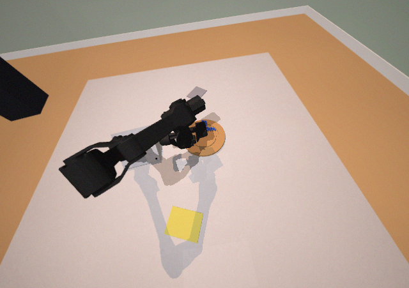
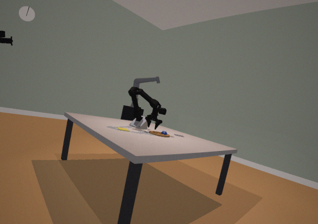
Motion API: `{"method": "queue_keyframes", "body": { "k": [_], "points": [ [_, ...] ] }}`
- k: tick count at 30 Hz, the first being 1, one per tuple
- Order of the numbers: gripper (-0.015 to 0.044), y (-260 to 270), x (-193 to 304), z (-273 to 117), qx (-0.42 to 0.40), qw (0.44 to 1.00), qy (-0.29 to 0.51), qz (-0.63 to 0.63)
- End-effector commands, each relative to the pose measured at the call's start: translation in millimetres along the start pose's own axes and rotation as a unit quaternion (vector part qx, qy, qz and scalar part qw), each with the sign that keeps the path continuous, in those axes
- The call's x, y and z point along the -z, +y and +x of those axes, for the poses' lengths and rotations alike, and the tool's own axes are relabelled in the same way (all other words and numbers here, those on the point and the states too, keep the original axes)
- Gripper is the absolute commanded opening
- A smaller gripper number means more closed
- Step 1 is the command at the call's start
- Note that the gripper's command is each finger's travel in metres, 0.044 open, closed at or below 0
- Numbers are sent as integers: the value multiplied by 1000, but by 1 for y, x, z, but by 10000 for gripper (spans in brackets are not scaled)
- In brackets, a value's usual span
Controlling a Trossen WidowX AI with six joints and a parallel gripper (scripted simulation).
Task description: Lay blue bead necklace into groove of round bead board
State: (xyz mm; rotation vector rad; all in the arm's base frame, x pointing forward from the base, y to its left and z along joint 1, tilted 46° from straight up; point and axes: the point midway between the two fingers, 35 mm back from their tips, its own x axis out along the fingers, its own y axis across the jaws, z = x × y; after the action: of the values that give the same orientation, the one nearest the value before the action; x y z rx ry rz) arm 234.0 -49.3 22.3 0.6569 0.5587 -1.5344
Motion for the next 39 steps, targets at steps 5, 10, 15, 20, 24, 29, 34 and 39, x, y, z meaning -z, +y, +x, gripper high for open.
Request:
{"method": "queue_keyframes", "body": {
  "k": [5, 10, 15, 20, 24, 29, 34, 39],
  "points": [
    [440, 0, 0, -2, 0, 1000, 2, 2],
    [440, 0, 0, -2, 0, 1000, 2, 2],
    [440, 0, 0, -2, 0, 1000, 2, 2],
    [440, 0, 0, -2, 0, 1000, 2, 2],
    [335, 15, 11, -6, 0, 999, 3, -34],
    [204, 44, 38, -14, -1, 994, 5, -107],
    [160, 68, 70, -20, -2, 984, 5, -179],
    [160, 88, 105, -23, -3, 968, 5, -251]
  ]
}}
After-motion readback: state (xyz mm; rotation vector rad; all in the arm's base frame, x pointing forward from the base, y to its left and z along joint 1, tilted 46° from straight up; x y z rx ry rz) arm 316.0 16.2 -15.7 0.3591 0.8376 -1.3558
